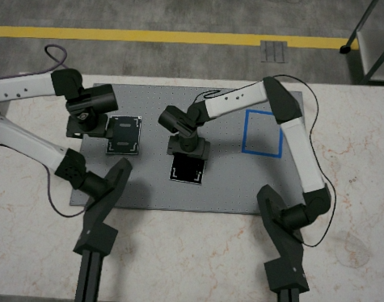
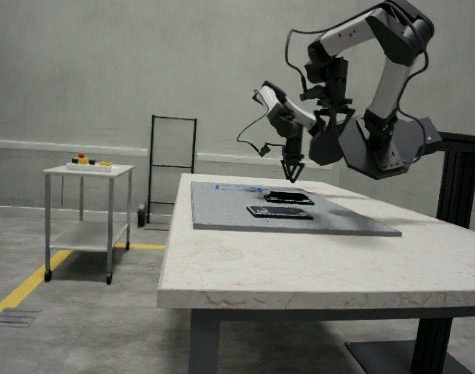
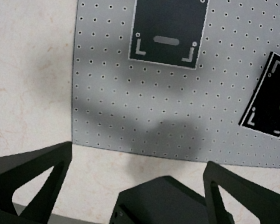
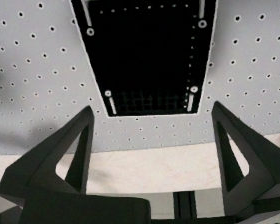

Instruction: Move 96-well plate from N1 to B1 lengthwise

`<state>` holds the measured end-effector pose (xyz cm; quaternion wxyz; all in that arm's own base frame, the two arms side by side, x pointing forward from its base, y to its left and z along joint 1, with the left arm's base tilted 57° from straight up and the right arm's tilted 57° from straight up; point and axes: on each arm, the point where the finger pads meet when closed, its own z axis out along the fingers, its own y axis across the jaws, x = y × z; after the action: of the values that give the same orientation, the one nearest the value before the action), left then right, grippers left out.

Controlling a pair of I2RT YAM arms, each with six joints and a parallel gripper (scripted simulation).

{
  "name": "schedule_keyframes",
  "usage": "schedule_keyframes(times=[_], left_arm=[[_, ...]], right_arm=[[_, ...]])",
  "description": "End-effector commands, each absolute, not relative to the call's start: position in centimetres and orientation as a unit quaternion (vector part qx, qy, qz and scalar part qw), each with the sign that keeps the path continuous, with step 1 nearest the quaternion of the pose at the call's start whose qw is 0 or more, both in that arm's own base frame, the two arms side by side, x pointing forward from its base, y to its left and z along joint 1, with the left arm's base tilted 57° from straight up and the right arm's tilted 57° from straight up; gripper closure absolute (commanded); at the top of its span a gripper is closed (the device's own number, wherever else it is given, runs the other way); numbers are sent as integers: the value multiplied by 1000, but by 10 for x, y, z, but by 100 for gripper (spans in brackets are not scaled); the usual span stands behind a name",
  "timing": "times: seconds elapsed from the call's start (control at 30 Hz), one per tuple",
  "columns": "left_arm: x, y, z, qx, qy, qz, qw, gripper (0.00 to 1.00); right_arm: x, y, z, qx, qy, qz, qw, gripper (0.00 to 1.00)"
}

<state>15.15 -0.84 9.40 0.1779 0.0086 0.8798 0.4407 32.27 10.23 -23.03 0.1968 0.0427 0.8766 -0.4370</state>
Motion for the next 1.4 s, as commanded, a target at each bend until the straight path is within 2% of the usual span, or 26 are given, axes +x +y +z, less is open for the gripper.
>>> schedule_keyframes(times=[0.0,1.17,1.37], left_arm=[[150,-9,95,9,880,441,177,0],[150,-9,95,9,880,441,177,0],[150,-9,95,9,880,441,177,0]], right_arm=[[325,88,-239,43,875,-441,193,0],[340,49,-267,44,875,-441,192,0],[351,62,-258,46,879,-428,207,0]])
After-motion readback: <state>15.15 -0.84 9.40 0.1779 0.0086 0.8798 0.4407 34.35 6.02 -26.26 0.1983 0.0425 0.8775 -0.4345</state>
